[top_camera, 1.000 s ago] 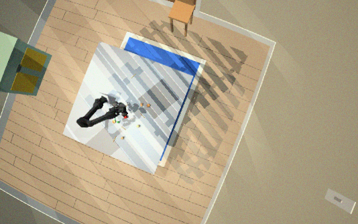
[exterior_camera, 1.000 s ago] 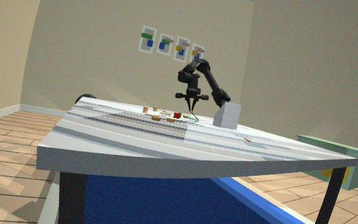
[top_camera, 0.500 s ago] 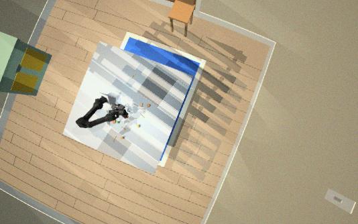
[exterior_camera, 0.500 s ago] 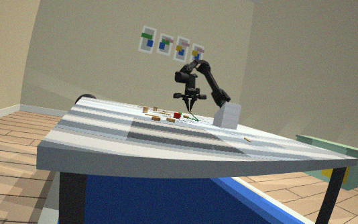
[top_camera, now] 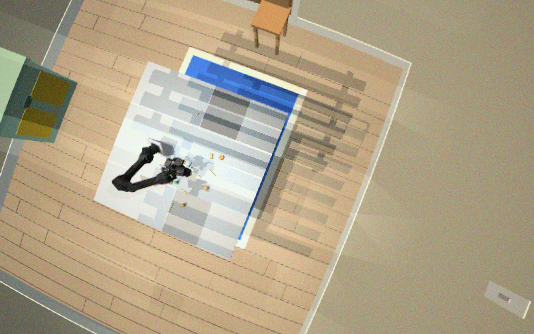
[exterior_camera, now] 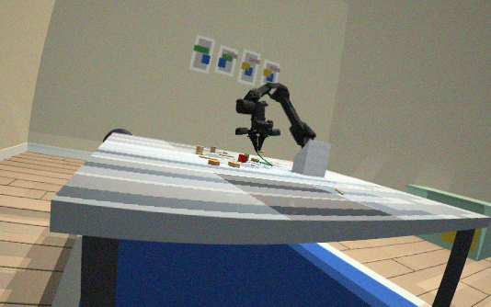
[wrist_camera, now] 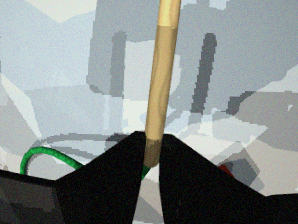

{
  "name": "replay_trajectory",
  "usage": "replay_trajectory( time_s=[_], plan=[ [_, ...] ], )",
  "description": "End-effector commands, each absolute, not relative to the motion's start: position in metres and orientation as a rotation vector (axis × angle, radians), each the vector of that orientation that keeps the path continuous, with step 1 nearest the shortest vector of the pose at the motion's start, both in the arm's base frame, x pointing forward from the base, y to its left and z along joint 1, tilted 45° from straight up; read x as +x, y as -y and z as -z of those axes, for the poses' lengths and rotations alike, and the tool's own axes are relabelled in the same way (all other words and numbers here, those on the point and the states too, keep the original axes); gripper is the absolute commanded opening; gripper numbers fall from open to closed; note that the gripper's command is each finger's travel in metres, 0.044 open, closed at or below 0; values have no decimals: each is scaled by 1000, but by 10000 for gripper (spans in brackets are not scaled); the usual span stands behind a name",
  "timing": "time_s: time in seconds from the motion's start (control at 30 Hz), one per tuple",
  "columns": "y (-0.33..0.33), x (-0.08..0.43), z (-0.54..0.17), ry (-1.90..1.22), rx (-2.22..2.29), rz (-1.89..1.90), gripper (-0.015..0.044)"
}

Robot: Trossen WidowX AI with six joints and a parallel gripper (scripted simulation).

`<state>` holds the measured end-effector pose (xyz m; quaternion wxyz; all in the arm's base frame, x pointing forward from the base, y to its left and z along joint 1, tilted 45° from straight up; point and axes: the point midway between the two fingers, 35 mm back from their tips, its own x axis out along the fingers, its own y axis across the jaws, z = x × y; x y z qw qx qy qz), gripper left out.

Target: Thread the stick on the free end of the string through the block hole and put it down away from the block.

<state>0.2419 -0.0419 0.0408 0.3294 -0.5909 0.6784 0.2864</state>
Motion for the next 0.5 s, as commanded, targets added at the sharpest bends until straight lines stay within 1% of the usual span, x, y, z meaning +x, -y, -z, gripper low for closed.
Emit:
replay_trajectory(
  time_s=[0.0, 0.47],
  plan=[
    [45, 244, -46, -1761, -1561, -788, 0],
    [58, 243, -59, -1736, -1630, -958, 0]
  ],
)
